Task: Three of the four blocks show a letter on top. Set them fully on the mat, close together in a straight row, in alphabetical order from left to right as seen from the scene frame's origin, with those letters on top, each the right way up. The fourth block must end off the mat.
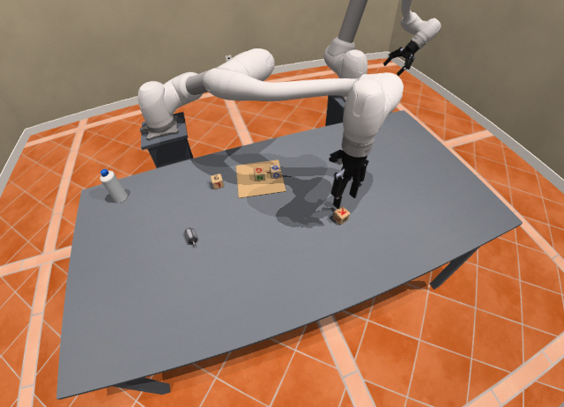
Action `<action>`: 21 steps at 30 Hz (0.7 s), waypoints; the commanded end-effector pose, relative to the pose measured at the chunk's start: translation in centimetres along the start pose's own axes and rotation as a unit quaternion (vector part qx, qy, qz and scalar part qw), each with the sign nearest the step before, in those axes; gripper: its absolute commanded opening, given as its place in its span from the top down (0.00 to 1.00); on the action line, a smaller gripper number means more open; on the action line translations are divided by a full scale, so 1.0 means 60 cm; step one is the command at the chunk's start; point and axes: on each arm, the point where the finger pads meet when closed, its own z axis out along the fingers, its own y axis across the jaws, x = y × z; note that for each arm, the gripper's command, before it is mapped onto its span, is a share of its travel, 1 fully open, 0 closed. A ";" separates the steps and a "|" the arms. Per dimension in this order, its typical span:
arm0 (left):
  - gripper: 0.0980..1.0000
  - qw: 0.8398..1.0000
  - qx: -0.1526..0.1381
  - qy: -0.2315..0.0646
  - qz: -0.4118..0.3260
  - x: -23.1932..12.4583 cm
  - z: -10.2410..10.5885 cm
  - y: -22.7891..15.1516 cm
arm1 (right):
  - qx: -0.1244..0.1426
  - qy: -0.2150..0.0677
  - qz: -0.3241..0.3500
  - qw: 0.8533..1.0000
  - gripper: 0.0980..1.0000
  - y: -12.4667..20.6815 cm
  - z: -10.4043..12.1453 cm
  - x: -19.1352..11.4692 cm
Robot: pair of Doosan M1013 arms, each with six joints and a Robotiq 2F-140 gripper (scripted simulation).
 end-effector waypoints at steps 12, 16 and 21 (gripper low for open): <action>0.00 1.000 0.000 0.000 0.000 0.000 -0.001 0.000 | -0.001 -0.001 0.000 1.000 0.50 0.000 0.000 0.000; 0.00 1.000 0.000 0.000 0.000 0.000 -0.001 0.000 | 0.000 -0.001 0.000 1.000 0.50 0.000 0.004 0.000; 0.00 1.000 0.000 0.000 0.000 0.000 -0.001 0.000 | 0.000 -0.001 0.000 1.000 0.50 0.000 0.008 -0.001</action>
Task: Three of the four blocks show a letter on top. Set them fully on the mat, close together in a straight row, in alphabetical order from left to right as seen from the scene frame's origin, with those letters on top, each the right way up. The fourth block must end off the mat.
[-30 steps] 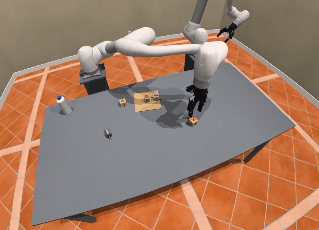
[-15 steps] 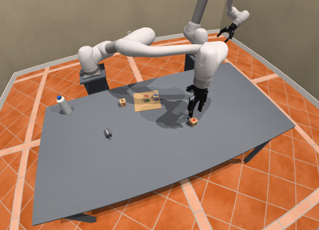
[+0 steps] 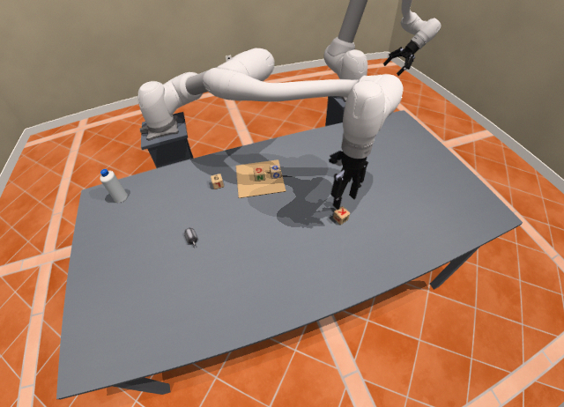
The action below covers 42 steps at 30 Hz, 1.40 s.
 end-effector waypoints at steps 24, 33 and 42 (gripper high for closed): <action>0.00 1.000 0.000 0.000 0.000 0.000 -0.001 0.000 | -0.001 -0.001 0.000 1.000 0.50 0.001 0.052 -0.002; 0.00 1.000 0.000 0.000 0.000 0.000 -0.001 0.000 | -0.001 -0.001 0.000 1.000 0.50 0.001 0.066 -0.002; 0.00 1.000 0.000 0.000 0.000 0.000 -0.001 0.000 | -0.001 -0.001 0.000 1.000 0.50 0.001 0.074 -0.002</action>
